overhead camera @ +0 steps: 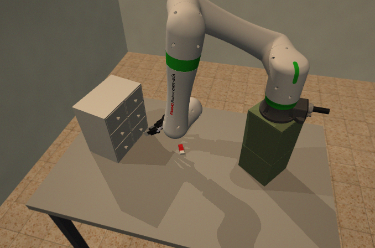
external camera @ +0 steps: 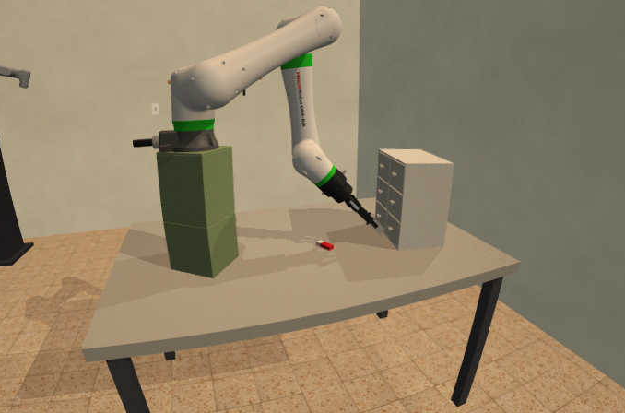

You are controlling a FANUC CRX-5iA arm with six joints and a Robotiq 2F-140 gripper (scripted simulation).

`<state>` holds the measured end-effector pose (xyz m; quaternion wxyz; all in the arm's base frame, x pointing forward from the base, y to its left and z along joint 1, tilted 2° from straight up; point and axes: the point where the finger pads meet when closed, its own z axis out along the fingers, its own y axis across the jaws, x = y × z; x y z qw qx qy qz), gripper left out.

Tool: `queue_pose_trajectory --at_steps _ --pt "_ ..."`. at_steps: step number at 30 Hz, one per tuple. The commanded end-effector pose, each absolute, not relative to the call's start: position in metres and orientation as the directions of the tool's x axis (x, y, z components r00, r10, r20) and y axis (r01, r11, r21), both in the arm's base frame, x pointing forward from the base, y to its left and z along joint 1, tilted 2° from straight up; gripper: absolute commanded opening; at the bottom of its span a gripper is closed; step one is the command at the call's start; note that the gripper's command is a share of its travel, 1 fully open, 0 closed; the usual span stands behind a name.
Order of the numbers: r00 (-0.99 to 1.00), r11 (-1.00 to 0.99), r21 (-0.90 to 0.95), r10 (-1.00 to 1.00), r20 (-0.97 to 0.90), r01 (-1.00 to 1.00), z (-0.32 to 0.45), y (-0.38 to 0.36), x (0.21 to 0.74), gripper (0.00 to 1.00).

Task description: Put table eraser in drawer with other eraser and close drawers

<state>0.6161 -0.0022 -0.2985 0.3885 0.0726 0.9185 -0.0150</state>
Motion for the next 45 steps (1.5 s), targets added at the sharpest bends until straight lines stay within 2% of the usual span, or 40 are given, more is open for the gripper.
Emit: queue_pose_trajectory --at_steps 1,45 --pt "-0.687 0.989 0.029 0.122 -0.716 0.145 -0.298 -0.002 0.616 0.20" --pt "-0.687 0.989 0.029 0.122 -0.716 0.145 -0.298 -0.007 0.651 0.20"
